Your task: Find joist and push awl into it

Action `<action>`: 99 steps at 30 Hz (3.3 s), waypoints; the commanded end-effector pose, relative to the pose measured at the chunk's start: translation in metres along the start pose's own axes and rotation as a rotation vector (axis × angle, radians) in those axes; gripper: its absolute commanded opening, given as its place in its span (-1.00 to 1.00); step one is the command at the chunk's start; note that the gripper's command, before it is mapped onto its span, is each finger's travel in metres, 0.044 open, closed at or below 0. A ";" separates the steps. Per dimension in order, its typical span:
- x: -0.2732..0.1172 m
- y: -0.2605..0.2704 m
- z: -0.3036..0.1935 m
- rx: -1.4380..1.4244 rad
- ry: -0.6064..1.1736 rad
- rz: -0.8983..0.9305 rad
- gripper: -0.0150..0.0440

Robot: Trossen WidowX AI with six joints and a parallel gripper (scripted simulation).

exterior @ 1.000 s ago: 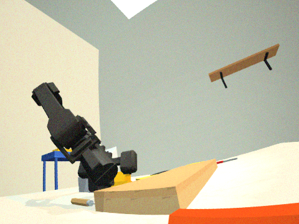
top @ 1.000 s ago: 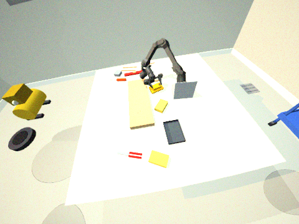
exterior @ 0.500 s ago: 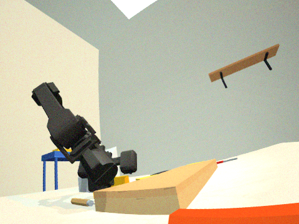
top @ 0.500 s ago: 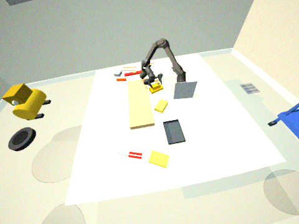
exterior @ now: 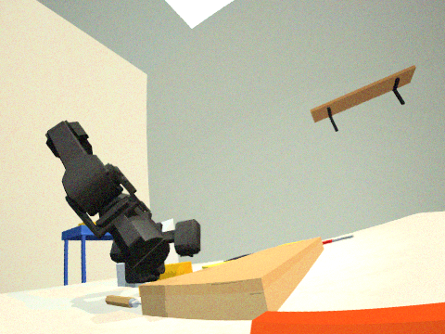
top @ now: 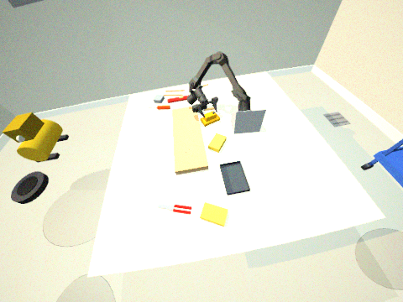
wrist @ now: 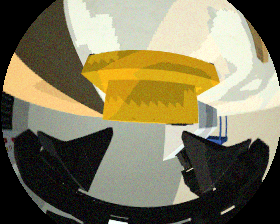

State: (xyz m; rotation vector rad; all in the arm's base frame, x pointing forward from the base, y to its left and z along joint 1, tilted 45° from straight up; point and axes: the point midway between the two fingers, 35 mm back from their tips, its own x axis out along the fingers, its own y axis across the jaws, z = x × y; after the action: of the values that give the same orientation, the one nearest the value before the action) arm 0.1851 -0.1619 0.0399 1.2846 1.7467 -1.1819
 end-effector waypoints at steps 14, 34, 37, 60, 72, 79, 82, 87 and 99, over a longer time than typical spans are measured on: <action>-0.032 0.002 -0.060 -0.015 -0.004 0.003 1.00; 0.003 0.001 -0.027 -1.534 -1.098 -0.703 1.00; 0.003 0.001 -0.027 -1.534 -1.098 -0.703 1.00; 0.012 0.003 -0.008 -1.535 -1.096 -0.700 1.00; 0.020 0.002 0.010 -1.534 -1.097 -0.703 1.00; 0.024 0.000 0.018 -1.534 -1.099 -0.705 1.00; 0.024 0.000 0.018 -1.534 -1.099 -0.706 0.82; 0.024 0.000 0.018 -1.534 -1.099 -0.706 0.64; 0.024 0.000 0.018 -1.534 -1.099 -0.706 0.37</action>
State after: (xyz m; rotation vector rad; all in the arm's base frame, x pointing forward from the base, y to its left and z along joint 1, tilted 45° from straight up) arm 0.1783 -0.1707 0.0124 -0.8009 1.4463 -0.3118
